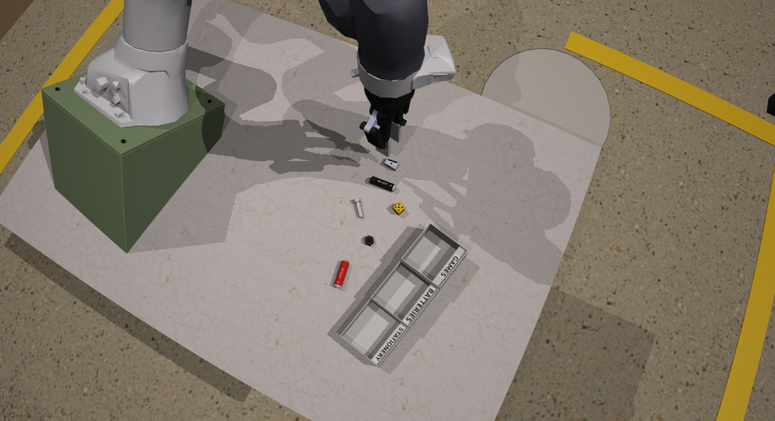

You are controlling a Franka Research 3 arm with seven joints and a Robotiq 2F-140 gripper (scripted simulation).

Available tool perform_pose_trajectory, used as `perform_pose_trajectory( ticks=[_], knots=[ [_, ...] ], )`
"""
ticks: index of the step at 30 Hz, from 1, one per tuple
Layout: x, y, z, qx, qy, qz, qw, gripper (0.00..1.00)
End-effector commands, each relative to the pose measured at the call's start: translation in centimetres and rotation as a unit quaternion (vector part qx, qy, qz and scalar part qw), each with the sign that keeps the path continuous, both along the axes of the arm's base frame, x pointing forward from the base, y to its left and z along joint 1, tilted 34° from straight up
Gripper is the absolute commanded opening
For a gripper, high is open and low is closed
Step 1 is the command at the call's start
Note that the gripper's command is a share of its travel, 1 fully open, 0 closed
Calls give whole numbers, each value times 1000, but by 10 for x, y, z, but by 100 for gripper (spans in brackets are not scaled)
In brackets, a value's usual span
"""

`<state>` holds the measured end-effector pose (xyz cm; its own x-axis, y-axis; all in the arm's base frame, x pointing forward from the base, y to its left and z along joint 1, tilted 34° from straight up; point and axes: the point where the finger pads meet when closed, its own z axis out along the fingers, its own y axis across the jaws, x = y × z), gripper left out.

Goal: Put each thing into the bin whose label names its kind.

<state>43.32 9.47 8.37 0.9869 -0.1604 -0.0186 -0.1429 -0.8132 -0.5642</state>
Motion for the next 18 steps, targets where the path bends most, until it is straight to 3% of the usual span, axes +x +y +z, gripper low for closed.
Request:
perform_pose_trajectory(
  ticks=[1, 18],
  knots=[
    [9, -7, 0, -7, -16, -11, 1000, 18],
    [10, -7, 0, -7, -16, -11, 1000, 18]
  ],
)
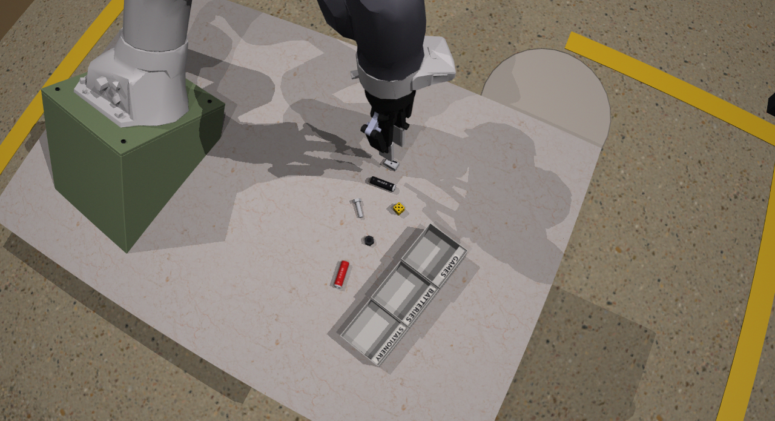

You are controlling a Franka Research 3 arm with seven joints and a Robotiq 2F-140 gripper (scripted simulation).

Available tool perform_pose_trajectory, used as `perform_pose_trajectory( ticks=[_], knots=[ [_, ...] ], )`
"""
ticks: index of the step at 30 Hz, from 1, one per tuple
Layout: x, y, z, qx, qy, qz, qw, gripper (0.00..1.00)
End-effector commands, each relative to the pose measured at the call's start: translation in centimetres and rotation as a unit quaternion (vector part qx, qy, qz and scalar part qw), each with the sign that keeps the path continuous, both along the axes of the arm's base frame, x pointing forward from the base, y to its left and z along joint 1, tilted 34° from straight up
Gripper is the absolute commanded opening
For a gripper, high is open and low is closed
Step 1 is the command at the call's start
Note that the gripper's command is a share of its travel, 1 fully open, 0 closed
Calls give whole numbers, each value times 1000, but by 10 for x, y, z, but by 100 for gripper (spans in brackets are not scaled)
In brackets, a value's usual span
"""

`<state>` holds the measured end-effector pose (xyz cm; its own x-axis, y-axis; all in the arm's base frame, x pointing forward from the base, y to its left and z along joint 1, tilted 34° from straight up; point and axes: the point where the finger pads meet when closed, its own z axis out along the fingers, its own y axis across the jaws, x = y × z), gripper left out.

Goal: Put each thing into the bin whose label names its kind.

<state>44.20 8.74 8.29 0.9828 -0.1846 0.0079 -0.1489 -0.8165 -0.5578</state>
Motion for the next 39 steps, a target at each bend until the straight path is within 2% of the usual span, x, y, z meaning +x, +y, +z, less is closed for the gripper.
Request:
perform_pose_trajectory(
  ticks=[1, 20, 35, 39],
  knots=[
    [1, 0, 0, -1, -4, 1, 1000, 18],
    [-1, 0, 0, -1, -4, 1, 1000, 18],
    [12, 28, -51, -1, -4, 1, 1000, 18],
    [14, 27, -51, -1, -4, 1, 1000, 18]
  ],
)
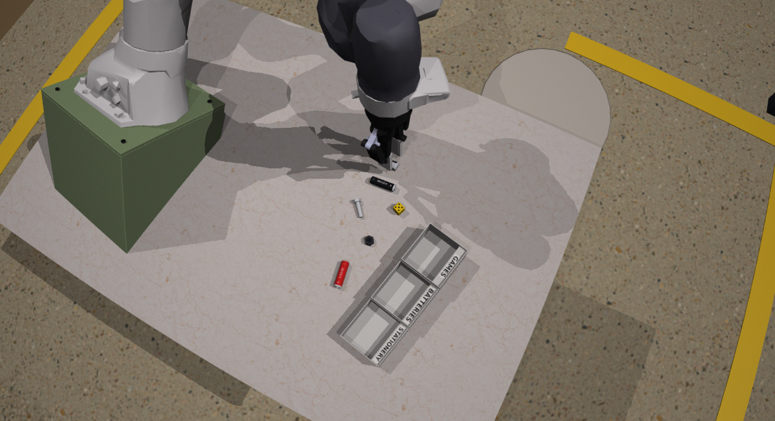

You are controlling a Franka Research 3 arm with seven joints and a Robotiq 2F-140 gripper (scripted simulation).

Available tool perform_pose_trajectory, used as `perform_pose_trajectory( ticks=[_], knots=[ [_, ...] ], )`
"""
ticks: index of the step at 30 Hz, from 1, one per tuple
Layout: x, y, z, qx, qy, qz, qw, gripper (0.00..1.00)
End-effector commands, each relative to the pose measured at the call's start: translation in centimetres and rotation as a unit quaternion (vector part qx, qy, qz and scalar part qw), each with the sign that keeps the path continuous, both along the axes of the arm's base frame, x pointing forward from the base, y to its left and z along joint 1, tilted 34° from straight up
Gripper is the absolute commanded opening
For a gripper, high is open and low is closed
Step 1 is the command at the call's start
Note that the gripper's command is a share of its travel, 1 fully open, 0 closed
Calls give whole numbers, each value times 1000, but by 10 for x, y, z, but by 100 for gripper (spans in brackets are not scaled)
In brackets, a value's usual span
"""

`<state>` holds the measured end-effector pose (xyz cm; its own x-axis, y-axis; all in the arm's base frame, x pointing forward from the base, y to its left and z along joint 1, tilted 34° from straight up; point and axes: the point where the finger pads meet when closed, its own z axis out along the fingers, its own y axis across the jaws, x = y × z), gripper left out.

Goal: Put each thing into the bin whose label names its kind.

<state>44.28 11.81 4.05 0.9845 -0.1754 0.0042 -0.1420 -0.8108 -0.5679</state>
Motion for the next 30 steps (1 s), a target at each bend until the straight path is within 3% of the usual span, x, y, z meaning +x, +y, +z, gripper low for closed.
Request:
perform_pose_trajectory(
  ticks=[1, 30],
  knots=[
    [13, -4, -9, -7, -5, -4, 1000, 18],
    [7, 5, -13, -7, -5, -4, 1000, 18]
  ],
)
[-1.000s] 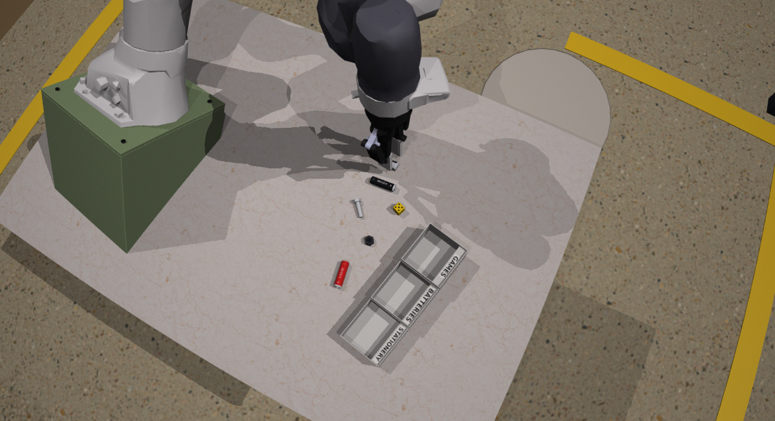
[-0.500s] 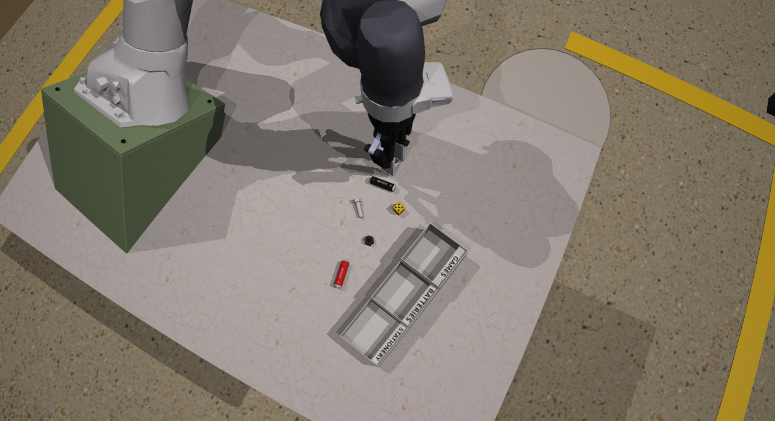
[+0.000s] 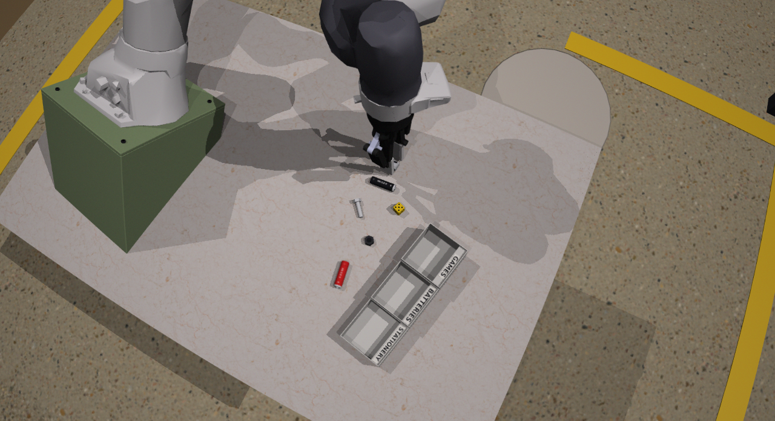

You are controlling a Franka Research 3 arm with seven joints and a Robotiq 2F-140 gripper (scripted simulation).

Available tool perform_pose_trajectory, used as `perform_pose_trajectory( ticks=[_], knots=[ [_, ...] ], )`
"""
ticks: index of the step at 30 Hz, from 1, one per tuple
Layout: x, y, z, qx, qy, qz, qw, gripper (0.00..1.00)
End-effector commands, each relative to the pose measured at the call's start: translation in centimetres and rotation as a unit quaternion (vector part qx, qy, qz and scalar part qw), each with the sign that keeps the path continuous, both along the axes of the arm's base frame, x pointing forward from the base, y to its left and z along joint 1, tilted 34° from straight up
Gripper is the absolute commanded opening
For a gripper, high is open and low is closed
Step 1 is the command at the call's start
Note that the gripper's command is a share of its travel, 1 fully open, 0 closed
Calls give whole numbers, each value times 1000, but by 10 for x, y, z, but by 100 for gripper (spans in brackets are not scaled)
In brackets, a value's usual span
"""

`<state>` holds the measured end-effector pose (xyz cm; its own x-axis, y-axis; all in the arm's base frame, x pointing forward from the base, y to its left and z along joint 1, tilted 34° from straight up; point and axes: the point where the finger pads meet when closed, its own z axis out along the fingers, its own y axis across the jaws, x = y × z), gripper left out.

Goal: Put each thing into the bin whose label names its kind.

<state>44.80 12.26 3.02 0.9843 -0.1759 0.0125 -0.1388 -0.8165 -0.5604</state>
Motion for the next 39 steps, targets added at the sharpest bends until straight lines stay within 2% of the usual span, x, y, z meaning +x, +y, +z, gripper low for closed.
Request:
perform_pose_trajectory(
  ticks=[1, 16, 17, 39],
  knots=[
    [1, 1, -3, -2, -1, -3, 1000, 18],
    [2, 3, -6, -2, -1, -3, 1000, 18],
    [2, 3, -6, -2, -1, -3, 1000, 6],
    [2, 3, -6, -2, -1, -3, 1000, 6]
  ],
)
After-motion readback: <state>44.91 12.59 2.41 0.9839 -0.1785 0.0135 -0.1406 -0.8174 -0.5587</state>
